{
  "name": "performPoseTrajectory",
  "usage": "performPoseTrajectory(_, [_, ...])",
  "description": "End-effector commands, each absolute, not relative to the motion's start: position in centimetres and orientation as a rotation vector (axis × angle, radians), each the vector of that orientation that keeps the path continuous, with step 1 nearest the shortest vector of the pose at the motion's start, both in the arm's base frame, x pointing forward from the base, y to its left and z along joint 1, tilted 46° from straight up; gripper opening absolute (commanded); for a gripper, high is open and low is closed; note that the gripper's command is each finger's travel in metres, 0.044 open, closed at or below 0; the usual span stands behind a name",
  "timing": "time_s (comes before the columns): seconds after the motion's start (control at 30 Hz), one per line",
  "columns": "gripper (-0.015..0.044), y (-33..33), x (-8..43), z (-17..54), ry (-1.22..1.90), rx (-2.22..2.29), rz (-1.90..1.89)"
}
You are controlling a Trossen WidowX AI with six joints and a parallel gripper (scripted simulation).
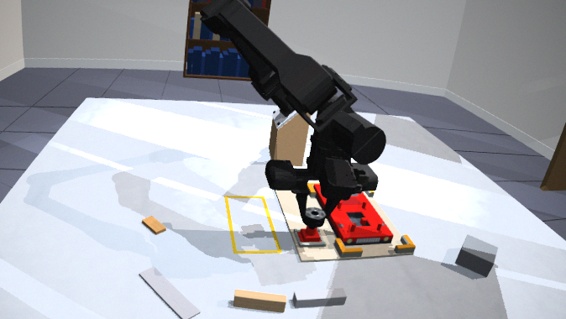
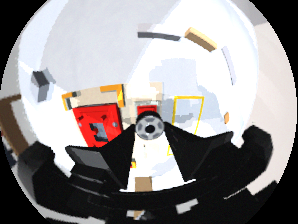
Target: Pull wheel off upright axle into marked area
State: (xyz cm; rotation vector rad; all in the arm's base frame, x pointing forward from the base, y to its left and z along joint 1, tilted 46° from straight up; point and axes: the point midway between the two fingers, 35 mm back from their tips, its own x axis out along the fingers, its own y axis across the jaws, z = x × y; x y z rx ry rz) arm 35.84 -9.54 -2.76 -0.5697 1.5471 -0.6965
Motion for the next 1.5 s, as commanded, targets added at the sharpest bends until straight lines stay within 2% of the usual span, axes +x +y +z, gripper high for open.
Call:
performPoseTrajectory(0.0, [0.0, -9.3, 35.9, -2.6, 1.546, -0.57, -0.695])
performPoseTrajectory(1.47, [0.0, -8.2, 36.0, -1.6, 1.545, -0.573, -0.694])
